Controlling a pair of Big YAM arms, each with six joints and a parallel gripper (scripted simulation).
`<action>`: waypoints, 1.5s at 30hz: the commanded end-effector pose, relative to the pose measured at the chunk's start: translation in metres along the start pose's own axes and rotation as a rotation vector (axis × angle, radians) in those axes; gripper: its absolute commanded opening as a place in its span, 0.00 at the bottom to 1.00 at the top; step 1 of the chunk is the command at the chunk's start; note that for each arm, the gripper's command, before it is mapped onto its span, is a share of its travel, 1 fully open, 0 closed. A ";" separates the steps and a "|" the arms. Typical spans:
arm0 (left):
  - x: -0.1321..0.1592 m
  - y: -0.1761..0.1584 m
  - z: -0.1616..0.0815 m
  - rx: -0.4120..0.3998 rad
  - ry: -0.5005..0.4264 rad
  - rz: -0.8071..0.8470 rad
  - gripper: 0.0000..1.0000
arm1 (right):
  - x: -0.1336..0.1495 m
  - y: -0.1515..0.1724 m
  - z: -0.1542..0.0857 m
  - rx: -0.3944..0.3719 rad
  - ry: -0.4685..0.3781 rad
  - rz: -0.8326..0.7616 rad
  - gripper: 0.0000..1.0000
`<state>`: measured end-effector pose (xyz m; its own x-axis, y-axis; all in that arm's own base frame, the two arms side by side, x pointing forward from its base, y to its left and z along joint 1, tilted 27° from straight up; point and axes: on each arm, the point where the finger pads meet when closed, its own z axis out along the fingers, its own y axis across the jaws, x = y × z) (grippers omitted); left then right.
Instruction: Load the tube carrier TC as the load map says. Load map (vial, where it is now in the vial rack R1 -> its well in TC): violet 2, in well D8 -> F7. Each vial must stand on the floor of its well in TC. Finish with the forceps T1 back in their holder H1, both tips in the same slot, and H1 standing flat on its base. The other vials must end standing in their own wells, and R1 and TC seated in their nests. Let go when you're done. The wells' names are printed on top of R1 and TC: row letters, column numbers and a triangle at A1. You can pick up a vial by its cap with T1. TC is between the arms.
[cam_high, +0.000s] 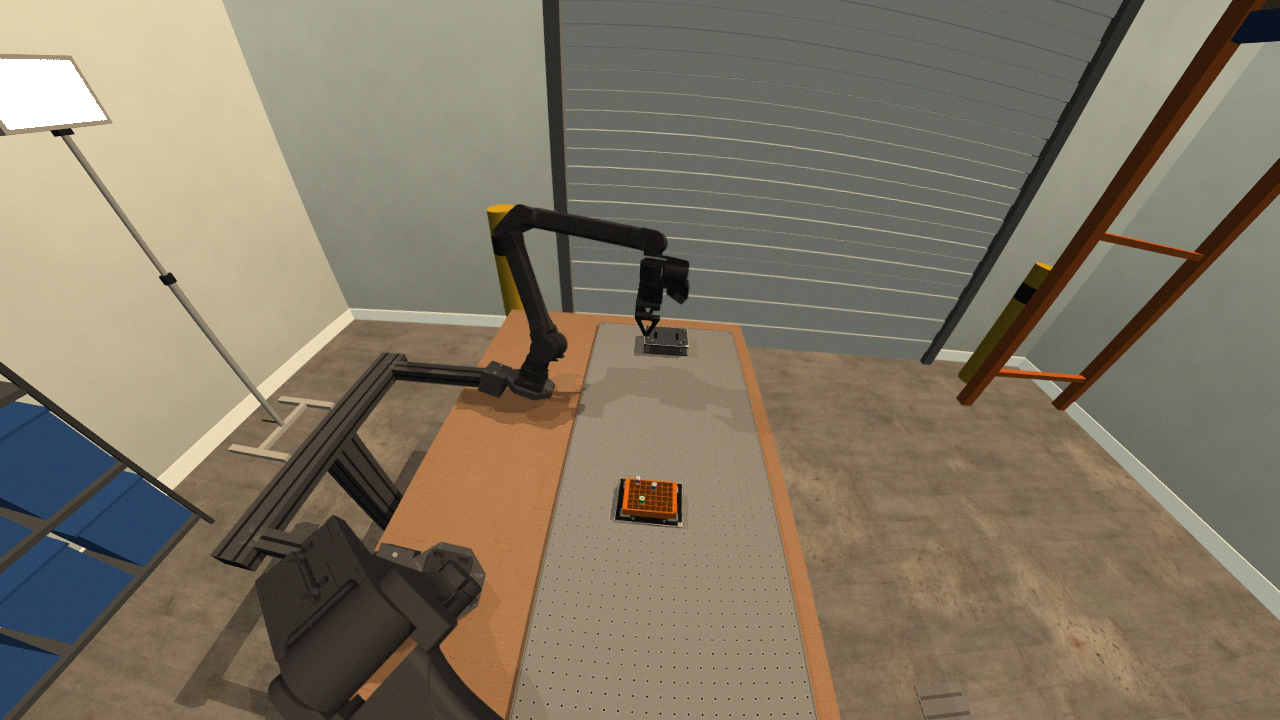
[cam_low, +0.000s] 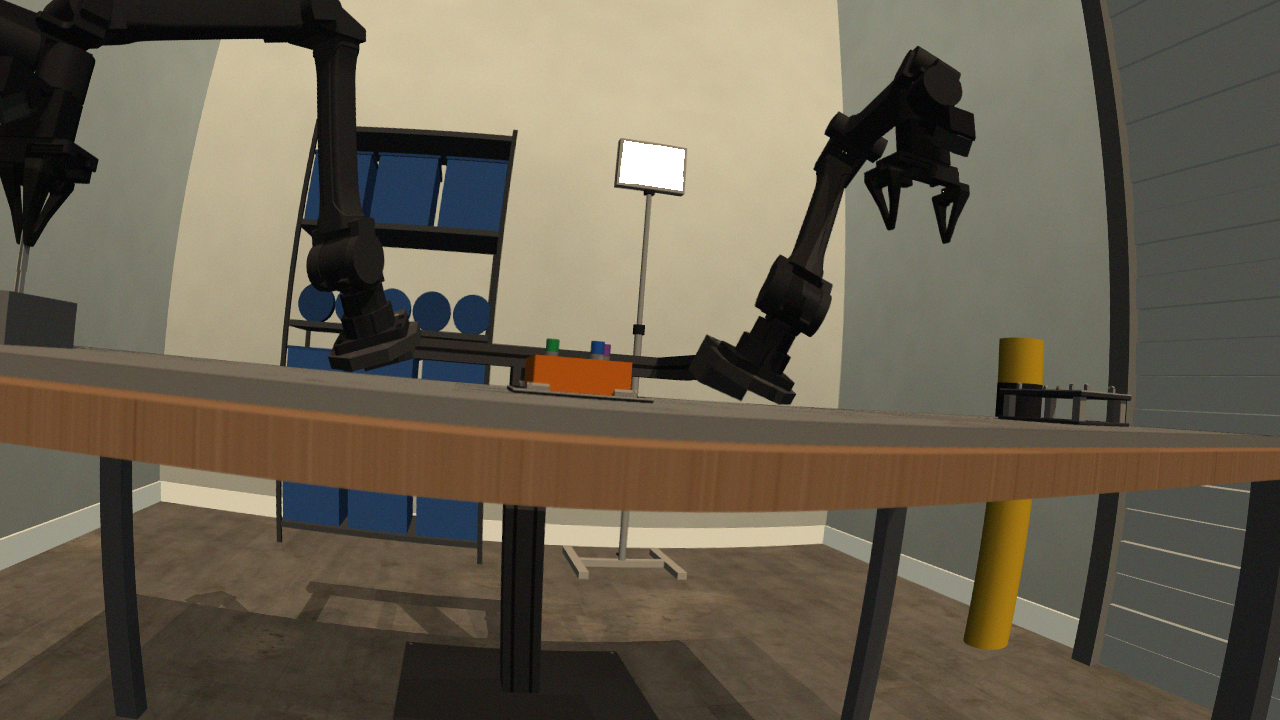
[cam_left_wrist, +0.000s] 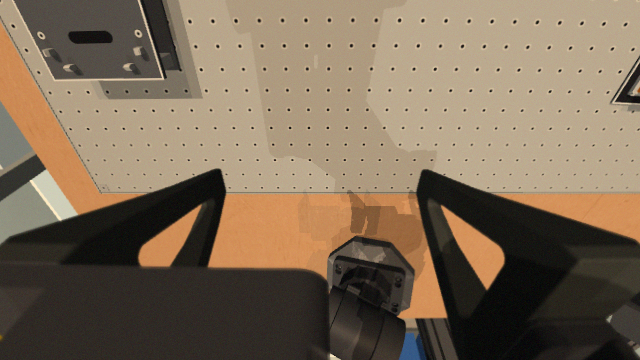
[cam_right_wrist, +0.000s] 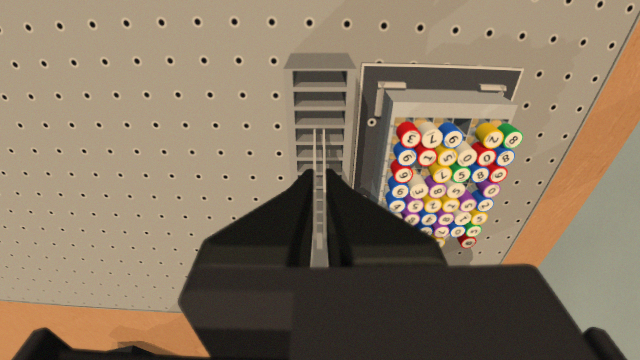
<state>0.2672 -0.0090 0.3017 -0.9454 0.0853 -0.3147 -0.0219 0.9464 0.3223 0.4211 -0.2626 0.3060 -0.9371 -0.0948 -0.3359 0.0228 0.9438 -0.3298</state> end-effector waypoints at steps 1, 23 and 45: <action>-0.009 0.002 -0.010 0.005 -0.029 -0.017 1.00 | -0.001 -0.004 0.012 -0.004 0.007 -0.003 0.07; -0.009 0.002 -0.010 0.005 -0.029 -0.017 1.00 | -0.002 -0.005 0.015 -0.003 0.005 -0.003 0.07; -0.009 0.002 -0.010 0.005 -0.029 -0.017 1.00 | -0.009 -0.007 -0.004 0.013 -0.022 0.002 0.07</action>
<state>0.2672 -0.0090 0.3017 -0.9454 0.0853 -0.3147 -0.0219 0.9464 0.3223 0.4237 -0.2654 0.2986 -0.9375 -0.0943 -0.3349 0.0227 0.9440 -0.3293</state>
